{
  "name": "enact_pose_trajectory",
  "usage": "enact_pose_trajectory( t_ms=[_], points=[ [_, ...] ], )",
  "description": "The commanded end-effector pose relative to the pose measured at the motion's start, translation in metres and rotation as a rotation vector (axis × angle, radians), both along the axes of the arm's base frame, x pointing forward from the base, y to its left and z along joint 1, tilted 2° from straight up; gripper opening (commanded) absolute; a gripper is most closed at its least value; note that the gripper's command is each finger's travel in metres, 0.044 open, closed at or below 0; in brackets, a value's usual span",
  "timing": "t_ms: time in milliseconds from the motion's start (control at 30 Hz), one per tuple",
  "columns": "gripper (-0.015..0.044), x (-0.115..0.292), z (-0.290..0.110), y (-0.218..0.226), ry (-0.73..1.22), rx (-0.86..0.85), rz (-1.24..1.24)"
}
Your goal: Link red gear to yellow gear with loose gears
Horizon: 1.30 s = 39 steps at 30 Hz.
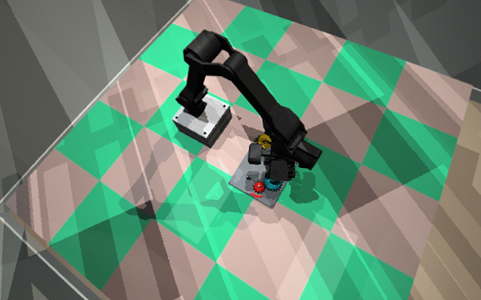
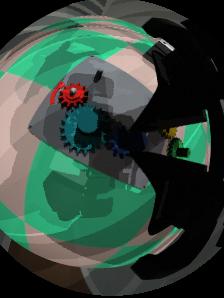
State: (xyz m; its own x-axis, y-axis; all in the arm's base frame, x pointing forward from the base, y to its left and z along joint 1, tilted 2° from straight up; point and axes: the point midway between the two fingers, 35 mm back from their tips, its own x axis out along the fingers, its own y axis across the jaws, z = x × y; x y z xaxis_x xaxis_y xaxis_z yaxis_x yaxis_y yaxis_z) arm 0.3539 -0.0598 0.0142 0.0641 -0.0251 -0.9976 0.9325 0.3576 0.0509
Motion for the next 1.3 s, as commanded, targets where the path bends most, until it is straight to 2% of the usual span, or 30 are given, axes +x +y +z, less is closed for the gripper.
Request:
enact_pose_trajectory(
  t_ms=[0, 633, 900, 1267],
  points=[
    [0.0, 0.0001, -0.0017, 0.0008, 0.002, 0.004, -0.034],
    [0.0, 0.0005, -0.0024, 0.0001, -0.009, 0.032, -0.484],
    [0.0, -0.0005, -0.0025, 0.001, -0.006, 0.026, -0.388],
    [0.0, -0.0006, -0.0034, -0.0005, 0.001, 0.008, -0.094]
  ],
)
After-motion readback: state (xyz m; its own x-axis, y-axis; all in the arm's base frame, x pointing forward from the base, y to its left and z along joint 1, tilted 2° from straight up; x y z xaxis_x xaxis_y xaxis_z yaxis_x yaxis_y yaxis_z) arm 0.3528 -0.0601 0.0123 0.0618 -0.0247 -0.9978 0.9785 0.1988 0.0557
